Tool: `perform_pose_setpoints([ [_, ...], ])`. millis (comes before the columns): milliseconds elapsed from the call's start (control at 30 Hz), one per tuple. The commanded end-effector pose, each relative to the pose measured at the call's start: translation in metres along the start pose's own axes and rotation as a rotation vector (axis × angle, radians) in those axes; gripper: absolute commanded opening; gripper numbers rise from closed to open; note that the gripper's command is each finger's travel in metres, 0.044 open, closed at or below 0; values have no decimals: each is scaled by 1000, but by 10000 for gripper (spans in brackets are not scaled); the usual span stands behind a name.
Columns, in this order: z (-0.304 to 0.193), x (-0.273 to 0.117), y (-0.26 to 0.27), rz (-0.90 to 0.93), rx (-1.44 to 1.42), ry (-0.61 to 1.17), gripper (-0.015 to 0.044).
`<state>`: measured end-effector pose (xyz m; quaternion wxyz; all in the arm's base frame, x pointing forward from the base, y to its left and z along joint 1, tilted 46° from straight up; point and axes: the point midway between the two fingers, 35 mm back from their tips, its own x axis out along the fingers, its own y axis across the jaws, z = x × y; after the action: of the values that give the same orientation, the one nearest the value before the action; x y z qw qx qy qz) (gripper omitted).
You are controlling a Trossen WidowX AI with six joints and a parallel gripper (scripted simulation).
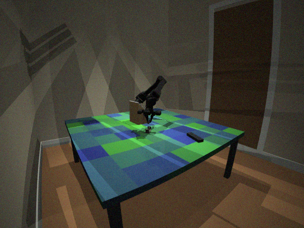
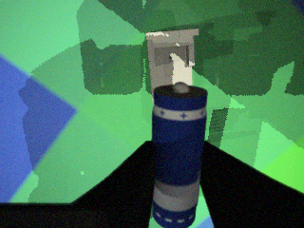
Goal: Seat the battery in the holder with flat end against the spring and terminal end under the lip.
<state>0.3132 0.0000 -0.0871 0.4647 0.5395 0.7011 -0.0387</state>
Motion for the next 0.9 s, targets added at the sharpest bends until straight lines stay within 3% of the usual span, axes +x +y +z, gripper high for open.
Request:
perform_pose_setpoints([
  [0,9,-3,-5,-1,-96,-1,71],
  [233,9,-1,-5,-1,-101,-9,71],
  [867,15,36,-4,-12,-86,-241,71],
])
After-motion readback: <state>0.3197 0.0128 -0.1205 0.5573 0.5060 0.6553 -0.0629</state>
